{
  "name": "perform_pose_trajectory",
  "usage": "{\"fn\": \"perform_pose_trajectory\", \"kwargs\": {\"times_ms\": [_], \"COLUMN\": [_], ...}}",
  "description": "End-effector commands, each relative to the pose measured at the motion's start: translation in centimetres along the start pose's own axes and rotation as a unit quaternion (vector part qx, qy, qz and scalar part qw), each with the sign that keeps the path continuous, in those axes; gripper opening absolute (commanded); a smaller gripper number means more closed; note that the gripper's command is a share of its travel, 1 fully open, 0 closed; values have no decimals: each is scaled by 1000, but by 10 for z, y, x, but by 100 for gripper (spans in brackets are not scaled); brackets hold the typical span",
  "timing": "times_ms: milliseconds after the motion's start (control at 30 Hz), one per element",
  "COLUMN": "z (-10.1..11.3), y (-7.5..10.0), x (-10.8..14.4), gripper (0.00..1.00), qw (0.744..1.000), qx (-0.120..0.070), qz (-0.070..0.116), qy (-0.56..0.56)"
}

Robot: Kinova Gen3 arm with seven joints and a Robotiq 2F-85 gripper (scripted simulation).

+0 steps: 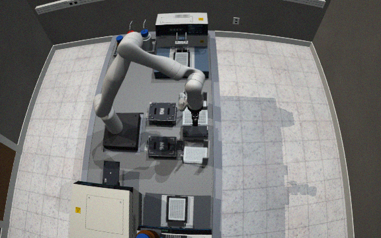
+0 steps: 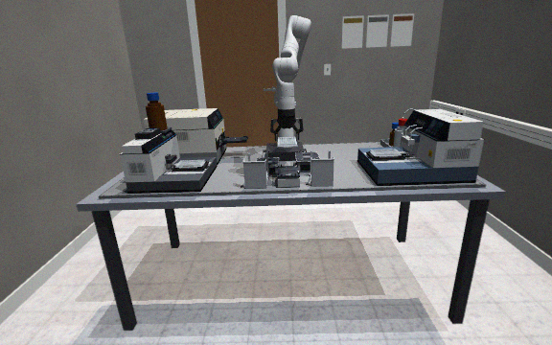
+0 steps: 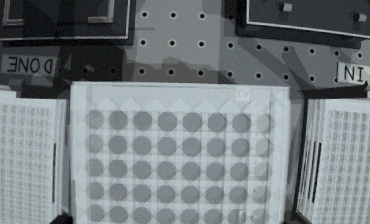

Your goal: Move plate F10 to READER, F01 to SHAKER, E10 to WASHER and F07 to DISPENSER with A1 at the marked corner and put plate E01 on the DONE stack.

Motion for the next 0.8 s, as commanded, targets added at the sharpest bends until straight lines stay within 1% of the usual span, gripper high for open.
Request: {"fn": "perform_pose_trajectory", "kwargs": {"times_ms": [0, 333, 767], "z": [1, 0, 1], "y": [6, 20, 17], "x": [1, 0, 1], "gripper": [94, 94, 94], "qw": [1000, 1000, 1000], "qx": [-2, -2, -2], "qz": [1, -1, 1], "qy": [1, 0, 1]}}
Point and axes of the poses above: the point where the finger pads meet when closed, its own y axis back along the fingers, its own x axis across the jaws, z = x × y, the point moved 5 cm from there along y, back along the fingers
